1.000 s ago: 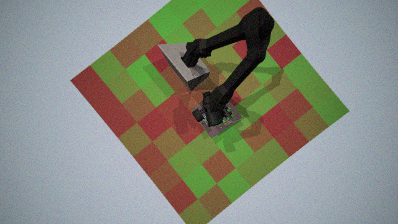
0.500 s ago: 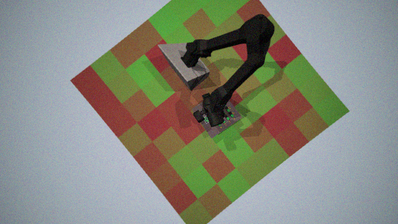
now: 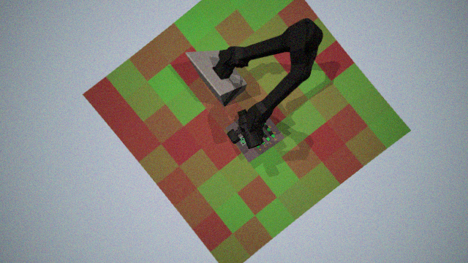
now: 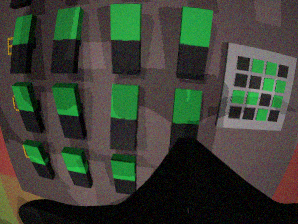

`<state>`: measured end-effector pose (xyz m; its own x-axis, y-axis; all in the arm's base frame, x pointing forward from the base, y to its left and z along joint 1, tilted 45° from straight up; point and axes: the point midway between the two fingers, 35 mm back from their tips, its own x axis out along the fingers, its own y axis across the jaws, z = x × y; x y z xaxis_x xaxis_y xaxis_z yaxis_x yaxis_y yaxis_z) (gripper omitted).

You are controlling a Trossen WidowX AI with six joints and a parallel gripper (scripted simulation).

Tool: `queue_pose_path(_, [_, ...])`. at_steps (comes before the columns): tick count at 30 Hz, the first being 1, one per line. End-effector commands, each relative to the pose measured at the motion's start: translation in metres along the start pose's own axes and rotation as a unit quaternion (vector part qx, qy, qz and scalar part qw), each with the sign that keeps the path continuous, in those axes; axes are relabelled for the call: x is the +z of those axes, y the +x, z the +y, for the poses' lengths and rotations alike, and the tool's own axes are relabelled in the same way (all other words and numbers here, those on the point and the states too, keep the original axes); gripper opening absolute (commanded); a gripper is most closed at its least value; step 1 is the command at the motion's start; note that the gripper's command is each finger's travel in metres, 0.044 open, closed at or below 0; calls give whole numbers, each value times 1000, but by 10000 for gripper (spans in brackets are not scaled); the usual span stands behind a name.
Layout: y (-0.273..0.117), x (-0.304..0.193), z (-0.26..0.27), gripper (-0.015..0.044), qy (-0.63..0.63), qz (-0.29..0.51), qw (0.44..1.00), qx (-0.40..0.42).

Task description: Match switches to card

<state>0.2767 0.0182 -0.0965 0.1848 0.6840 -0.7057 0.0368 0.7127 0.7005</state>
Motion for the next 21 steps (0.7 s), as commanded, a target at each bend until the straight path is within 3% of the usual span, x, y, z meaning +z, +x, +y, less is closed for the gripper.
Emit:
queue_pose_path(1, [0,0,1,0,1,-1,1000,2])
queue_pose_path(21, [3,0,1,0,1,-1,1000,2])
